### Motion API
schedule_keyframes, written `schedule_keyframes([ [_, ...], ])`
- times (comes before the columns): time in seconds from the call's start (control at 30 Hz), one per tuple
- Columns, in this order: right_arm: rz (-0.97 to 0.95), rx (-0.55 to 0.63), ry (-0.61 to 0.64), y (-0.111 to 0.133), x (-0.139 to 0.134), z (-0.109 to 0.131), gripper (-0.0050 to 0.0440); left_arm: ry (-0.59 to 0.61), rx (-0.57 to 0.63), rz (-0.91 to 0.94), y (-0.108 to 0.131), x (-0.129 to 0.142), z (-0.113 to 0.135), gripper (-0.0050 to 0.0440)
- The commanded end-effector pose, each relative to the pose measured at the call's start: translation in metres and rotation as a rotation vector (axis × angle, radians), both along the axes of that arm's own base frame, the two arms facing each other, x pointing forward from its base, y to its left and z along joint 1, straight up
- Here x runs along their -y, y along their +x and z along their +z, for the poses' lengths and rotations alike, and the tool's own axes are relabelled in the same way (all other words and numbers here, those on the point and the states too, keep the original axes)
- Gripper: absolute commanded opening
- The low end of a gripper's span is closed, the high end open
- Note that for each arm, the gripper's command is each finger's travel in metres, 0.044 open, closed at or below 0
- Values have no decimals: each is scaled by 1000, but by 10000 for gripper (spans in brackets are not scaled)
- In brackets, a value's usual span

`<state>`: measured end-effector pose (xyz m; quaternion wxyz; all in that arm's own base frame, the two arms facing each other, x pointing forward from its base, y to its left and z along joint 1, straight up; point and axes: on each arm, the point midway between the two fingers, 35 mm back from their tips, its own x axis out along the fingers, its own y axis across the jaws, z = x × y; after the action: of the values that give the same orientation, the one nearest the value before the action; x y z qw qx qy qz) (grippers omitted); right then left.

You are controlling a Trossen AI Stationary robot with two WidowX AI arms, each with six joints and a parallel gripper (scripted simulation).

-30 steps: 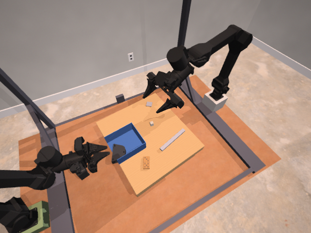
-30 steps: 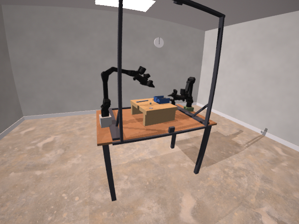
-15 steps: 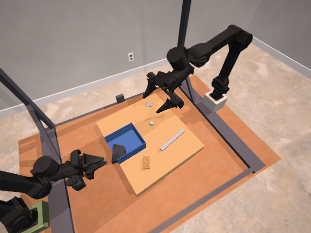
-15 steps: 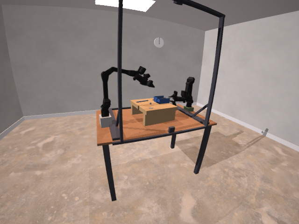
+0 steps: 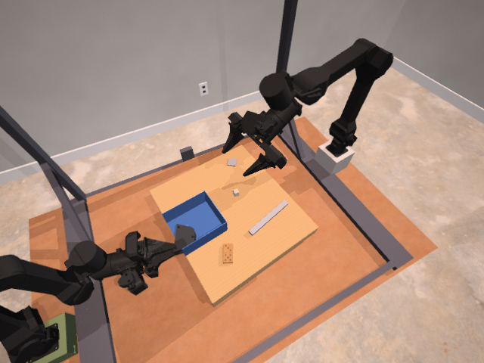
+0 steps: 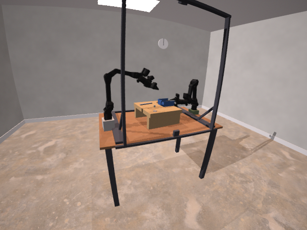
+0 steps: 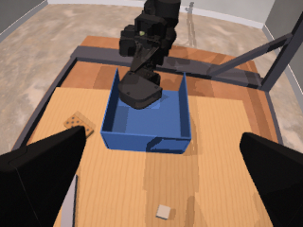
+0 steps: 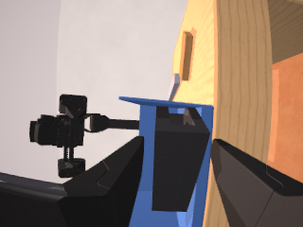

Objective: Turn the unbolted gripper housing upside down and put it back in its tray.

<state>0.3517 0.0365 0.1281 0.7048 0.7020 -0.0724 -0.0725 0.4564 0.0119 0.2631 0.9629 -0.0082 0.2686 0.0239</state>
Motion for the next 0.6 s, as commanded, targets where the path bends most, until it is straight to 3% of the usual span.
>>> schedule_keyframes([
  [0.0, 2, 20, 10, 6, 0, 6, 164, 3, 22, -5, -2, 0, 10, 440],
  [0.33, 2, 20, 10, 6, 0, 6, 112, 3, 22, -5, -2, 0, 10, 440],
  [0.57, 2, 20, 10, 6, 0, 7, 112, 3, 22, -5, -2, 0, 10, 440],
])
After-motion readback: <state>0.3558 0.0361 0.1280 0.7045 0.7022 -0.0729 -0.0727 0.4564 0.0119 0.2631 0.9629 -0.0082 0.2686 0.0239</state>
